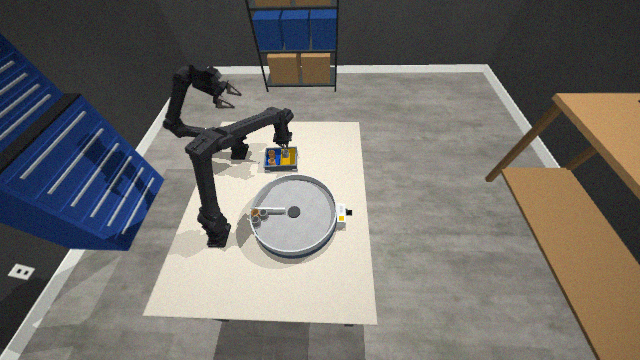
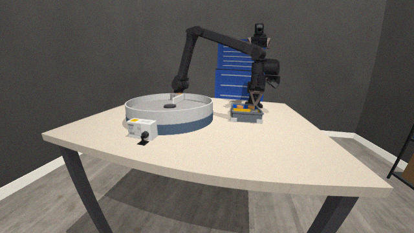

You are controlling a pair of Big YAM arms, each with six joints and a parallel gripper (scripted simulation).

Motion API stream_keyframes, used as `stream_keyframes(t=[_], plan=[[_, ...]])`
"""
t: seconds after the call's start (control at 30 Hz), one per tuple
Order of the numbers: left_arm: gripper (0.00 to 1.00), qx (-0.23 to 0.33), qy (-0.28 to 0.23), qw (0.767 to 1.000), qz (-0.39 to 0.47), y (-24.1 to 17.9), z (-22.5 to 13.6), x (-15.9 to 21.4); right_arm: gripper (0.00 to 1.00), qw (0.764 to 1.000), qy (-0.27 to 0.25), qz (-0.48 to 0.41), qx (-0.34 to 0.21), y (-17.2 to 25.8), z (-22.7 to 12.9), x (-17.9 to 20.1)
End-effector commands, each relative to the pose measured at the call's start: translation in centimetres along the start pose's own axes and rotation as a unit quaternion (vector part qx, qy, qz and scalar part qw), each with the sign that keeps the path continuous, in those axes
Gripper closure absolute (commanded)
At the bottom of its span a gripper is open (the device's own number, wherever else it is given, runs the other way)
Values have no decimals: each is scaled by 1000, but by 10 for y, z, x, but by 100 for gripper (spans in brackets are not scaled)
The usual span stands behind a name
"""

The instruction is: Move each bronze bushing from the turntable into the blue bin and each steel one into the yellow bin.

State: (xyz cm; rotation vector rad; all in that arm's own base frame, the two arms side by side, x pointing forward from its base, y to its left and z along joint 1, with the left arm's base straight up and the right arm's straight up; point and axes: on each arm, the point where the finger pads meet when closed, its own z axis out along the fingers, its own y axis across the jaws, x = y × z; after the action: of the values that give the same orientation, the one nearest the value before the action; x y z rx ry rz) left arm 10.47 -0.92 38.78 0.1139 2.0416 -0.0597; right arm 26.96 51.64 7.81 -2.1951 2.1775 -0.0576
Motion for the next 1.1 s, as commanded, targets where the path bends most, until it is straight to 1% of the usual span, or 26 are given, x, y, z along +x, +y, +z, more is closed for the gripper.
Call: stream_keyframes(t=[0.0,0.03,0.07,0.13,0.17,0.2,0.23,0.3,0.33,0.47,0.63,0.7,0.8,0.9,1.0,1.07], plan=[[0,0,-16,1000,0,0,-11,-6,82,999,-48,1,24,-8,-61,-31],[0,0,-16,1000,0,0,-11,-6,71,999,-37,4,18,-4,-46,-24],[0,0,-16,1000,0,0,-11,-6,59,999,-41,15,21,-10,-50,-20],[0,0,-16,1000,0,0,-11,-6,59,999,-41,15,21,-10,-50,-20],[0,0,-16,1000,0,0,-11,-6,48,999,-33,22,17,-10,-38,-18],[0,0,-16,1000,0,0,-11,-6,36,998,-50,30,26,-11,-52,-17],[0,0,-16,1000,0,0,-11,-6,25,998,-40,41,22,-9,-43,-3],[0,0,-16,1000,0,0,-11,-6,2,996,-48,73,27,-12,-46,12],[0,0,-16,1000,0,0,-11,-6,0,994,-52,87,30,-11,-48,20],[0,0,-16,1000,0,0,-11,-6,0,982,-77,164,47,-7,-58,71],[0,0,-16,1000,0,0,-11,-6,0,955,-111,265,71,0,-74,147],[0,0,-16,1000,0,0,-11,-6,0,955,-111,265,71,0,-74,147],[0,14,-17,1000,11,-3,2,-6,0,932,-129,327,86,4,-81,196],[0,49,-27,998,27,-16,24,-22,0,905,-144,386,102,10,-91,249],[0,116,-52,991,51,-47,53,-42,0,877,-158,438,119,16,-101,301],[0,156,-67,983,64,-68,64,-50,0,857,-170,469,130,19,-107,332]])
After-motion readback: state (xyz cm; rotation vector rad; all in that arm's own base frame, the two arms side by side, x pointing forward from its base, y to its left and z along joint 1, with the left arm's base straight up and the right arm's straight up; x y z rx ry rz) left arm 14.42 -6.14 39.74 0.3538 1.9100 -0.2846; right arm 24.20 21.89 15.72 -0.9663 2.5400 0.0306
